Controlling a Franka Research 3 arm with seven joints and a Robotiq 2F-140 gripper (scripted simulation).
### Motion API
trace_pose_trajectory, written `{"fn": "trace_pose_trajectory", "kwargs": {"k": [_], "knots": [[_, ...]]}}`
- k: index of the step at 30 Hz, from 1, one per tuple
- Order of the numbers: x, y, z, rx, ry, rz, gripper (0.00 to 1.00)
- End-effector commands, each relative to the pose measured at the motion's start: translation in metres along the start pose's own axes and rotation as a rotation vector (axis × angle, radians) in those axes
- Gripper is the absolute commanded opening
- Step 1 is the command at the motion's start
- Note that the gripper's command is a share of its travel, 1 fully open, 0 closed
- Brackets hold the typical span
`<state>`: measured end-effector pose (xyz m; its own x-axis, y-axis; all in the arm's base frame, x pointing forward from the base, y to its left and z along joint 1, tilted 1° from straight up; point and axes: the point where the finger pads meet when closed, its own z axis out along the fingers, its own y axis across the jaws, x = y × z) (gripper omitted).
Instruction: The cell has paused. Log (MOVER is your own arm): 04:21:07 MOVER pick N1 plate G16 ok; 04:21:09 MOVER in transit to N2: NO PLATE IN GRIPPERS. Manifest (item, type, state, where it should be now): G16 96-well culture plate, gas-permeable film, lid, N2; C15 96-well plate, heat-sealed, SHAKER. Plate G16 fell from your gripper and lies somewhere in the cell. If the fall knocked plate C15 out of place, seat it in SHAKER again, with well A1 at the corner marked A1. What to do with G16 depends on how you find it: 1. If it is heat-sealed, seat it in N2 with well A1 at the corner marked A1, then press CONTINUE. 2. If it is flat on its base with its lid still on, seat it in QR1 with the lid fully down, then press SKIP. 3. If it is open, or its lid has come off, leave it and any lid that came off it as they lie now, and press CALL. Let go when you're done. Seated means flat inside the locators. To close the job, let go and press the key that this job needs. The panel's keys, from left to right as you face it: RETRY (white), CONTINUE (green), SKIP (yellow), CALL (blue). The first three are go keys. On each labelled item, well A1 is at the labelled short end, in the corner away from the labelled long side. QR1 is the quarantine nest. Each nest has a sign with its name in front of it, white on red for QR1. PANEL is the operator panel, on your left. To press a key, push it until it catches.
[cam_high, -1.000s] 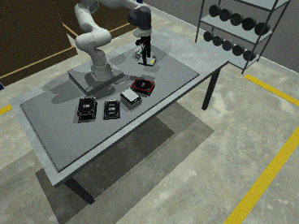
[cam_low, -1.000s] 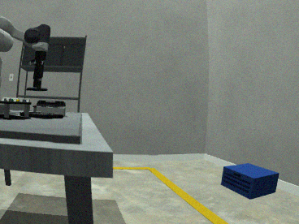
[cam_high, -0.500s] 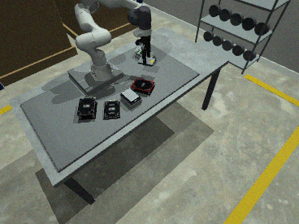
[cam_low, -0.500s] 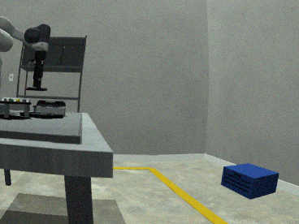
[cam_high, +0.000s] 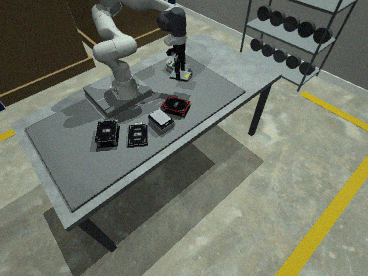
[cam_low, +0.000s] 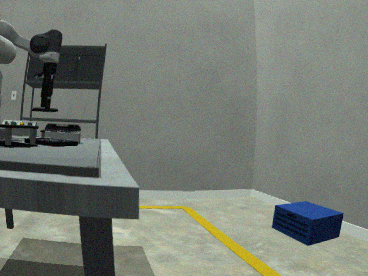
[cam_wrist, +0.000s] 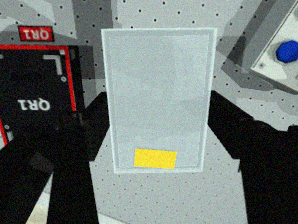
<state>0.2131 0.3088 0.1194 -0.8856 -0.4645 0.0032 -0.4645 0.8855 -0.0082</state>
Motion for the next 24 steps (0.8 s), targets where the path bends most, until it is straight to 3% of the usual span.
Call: {"fn": "trace_pose_trajectory", "kwargs": {"k": [1, 14, 17, 22, 24], "knots": [[0.000, 0.001, -0.001, 0.000, 0.001, 0.002, 0.10], [-0.002, -0.005, -0.001, 0.000, 0.000, 0.004, 0.10], [-0.013, -0.036, -0.003, 0.000, -0.002, 0.009, 0.10], [-0.029, -0.123, -0.003, 0.000, -0.002, 0.025, 0.10], [-0.029, -0.123, -0.003, 0.000, -0.002, 0.025, 0.10]]}}
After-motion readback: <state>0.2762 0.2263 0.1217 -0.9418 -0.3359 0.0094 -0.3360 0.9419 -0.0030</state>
